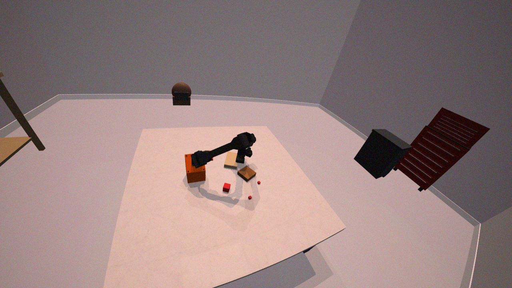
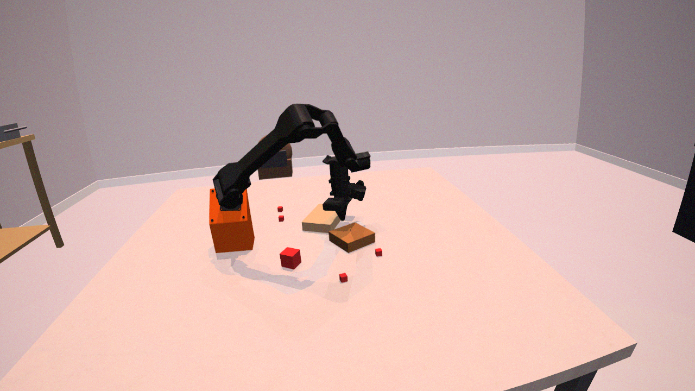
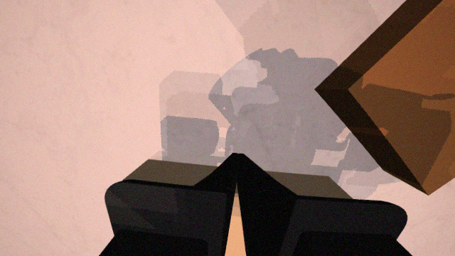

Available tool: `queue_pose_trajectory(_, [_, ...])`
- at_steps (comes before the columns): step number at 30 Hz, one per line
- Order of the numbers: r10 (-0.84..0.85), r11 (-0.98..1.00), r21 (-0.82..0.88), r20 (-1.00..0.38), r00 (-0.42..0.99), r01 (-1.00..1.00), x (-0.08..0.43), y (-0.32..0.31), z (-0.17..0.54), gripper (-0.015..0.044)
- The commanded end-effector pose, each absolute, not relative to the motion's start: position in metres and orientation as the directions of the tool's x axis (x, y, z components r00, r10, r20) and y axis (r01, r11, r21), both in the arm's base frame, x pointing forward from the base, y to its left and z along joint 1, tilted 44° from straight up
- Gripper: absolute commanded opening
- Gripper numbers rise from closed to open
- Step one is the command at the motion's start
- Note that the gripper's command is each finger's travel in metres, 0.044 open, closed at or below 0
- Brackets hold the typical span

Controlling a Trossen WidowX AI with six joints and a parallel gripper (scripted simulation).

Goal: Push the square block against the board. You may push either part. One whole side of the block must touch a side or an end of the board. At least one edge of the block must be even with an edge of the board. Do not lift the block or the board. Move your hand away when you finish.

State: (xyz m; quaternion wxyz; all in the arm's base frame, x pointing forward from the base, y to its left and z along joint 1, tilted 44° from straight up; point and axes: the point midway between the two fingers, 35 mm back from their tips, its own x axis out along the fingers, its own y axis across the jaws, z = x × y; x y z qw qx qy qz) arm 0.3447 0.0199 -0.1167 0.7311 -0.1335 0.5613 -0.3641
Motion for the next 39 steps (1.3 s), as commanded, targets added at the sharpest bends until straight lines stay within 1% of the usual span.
queue_pose_trajectory(1, [-0.682,0.697,-0.609,-0.726,0.087,0.378,0.3325,0.0185,-0.1213,0.0])
queue_pose_trajectory(39, [-0.682,0.697,-0.609,-0.726,0.087,0.378,0.3287,0.0191,-0.1224,0.0])
